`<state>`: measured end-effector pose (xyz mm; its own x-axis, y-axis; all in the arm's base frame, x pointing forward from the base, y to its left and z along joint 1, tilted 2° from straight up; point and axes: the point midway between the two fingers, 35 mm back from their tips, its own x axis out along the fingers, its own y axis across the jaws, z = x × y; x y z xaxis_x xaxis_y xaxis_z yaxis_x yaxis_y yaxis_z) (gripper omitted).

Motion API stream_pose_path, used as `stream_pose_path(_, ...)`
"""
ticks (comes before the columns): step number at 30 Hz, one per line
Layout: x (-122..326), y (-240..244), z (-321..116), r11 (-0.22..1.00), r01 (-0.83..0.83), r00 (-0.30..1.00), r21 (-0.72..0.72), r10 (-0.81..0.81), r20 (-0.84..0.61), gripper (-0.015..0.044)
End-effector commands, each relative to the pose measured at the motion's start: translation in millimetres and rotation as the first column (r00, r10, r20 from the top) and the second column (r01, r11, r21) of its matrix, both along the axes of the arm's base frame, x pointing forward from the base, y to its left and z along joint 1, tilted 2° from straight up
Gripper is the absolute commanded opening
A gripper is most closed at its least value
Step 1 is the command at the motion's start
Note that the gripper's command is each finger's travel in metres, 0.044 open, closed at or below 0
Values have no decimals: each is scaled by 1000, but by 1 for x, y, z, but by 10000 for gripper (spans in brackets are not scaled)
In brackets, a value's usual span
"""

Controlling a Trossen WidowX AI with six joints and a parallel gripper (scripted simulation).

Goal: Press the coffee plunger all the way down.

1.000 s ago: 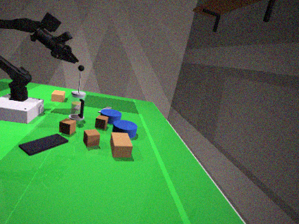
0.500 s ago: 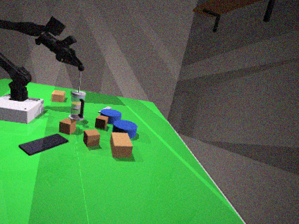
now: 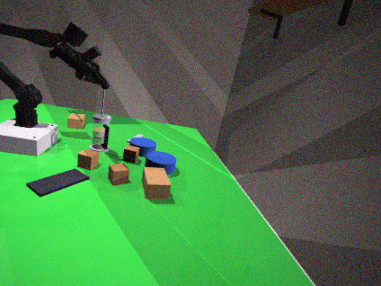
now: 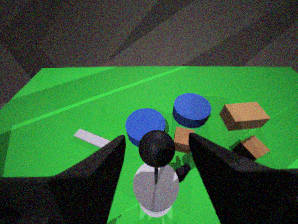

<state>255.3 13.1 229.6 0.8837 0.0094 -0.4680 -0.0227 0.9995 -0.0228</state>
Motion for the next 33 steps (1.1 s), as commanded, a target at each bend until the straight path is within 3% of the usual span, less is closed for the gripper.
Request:
stream_pose_path(1, 0, 0, -2, 1000, -5, 1000, -4, 5, -5, 151)
stream_pose_path(3, 0, 0, -2, 1000, -5, 1000, -4, 5, -5, 122)
stream_pose_path(33, 7, 0, -32, 1000, -5, 1000, -4, 5, -4, 122)
